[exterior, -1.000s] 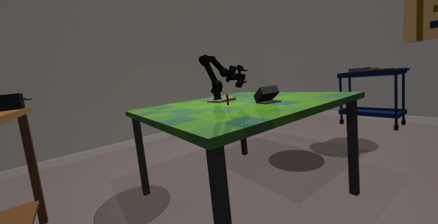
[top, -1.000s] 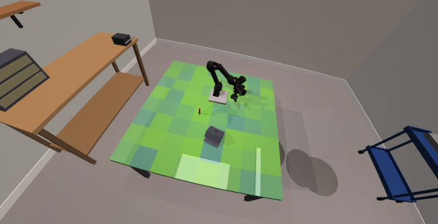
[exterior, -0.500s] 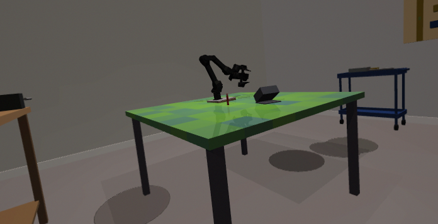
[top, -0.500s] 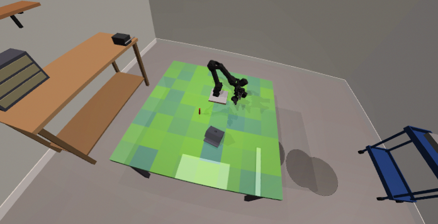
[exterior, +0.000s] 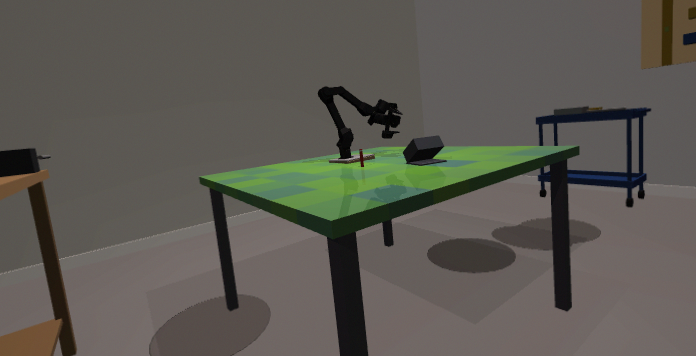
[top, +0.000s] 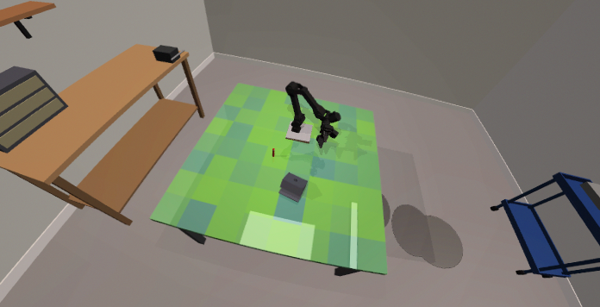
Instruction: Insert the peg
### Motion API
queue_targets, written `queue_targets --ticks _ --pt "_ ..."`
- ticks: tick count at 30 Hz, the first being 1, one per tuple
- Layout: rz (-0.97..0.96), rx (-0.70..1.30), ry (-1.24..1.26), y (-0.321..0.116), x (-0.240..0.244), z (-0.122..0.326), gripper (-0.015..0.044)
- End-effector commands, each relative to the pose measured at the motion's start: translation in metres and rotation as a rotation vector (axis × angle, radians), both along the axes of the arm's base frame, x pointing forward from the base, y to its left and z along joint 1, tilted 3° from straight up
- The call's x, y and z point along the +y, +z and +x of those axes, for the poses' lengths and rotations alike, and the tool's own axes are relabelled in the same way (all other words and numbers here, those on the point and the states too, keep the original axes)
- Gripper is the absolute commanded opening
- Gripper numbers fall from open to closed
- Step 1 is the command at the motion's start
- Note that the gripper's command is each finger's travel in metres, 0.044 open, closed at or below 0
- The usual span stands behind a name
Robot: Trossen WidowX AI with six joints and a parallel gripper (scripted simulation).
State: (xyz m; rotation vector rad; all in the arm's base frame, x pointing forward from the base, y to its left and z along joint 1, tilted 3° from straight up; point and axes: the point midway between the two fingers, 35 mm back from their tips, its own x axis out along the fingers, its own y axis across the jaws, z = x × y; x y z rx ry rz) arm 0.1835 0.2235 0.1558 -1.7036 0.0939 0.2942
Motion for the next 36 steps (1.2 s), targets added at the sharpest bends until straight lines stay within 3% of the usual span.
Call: queue_targets --ticks 1,36 --pt "0.012 0.035 -0.031 -0.003 -0.002 0.010 0.0440" --pt "0.141 0.330 -0.339 -0.020 -0.056 0.088 0.0440"
